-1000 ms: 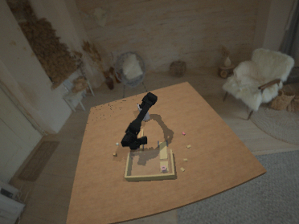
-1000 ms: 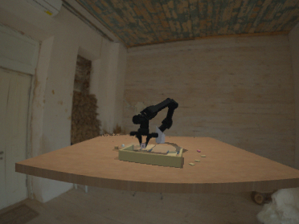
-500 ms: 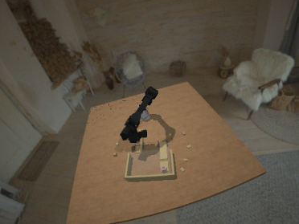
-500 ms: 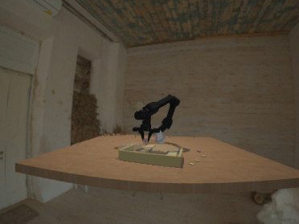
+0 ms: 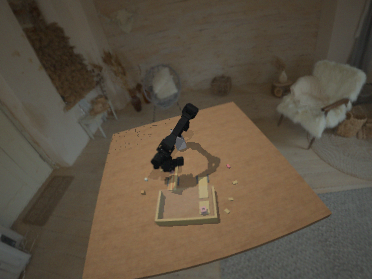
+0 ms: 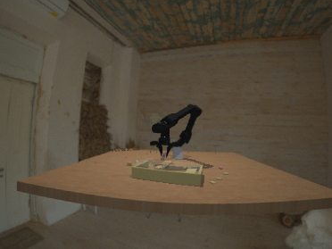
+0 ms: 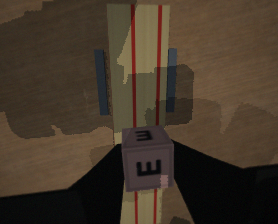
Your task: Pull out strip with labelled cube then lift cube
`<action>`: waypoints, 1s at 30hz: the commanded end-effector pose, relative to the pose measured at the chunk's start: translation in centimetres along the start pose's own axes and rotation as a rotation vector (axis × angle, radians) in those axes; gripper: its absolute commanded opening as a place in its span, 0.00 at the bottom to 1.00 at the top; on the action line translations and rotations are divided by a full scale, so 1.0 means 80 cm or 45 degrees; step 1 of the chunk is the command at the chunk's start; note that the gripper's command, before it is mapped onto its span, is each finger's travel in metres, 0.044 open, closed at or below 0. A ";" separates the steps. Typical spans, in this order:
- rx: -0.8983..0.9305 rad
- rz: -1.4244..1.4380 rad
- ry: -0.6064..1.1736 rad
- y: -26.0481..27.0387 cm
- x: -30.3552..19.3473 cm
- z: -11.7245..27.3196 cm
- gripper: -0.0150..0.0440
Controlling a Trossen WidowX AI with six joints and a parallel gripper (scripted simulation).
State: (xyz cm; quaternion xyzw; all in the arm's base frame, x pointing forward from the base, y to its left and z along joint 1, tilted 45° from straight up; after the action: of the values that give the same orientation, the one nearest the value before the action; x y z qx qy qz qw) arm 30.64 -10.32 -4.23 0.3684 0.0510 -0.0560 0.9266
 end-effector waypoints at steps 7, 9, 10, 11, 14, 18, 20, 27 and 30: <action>-0.001 0.001 0.011 0.003 -0.020 0.010 0.25; -0.002 0.001 0.011 0.003 -0.019 0.029 0.25; -0.002 0.001 0.011 0.003 -0.020 0.036 0.25; -0.002 0.001 0.011 0.003 -0.020 0.041 0.25; -0.002 0.001 0.011 0.003 -0.020 0.042 0.25; -0.002 0.001 0.011 0.003 -0.020 0.042 0.25; -0.002 0.001 0.011 0.003 -0.020 0.042 0.25; -0.002 0.001 0.011 0.003 -0.020 0.042 0.25; -0.002 0.001 0.011 0.003 -0.020 0.042 0.25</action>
State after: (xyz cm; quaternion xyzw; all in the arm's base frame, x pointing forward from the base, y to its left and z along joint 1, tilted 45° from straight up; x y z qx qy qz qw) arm 29.29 -12.35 -1.43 0.3690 0.0547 -0.0570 0.9261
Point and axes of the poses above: the point midway between the two fingers, 35 mm back from their tips, its own z axis back along the fingers, its own y axis across the jaws, x = y × z, the point moved 8 cm from there along z, back along the fingers, and after that the axes turned 3 degrees about z, right-handed, at the moved point
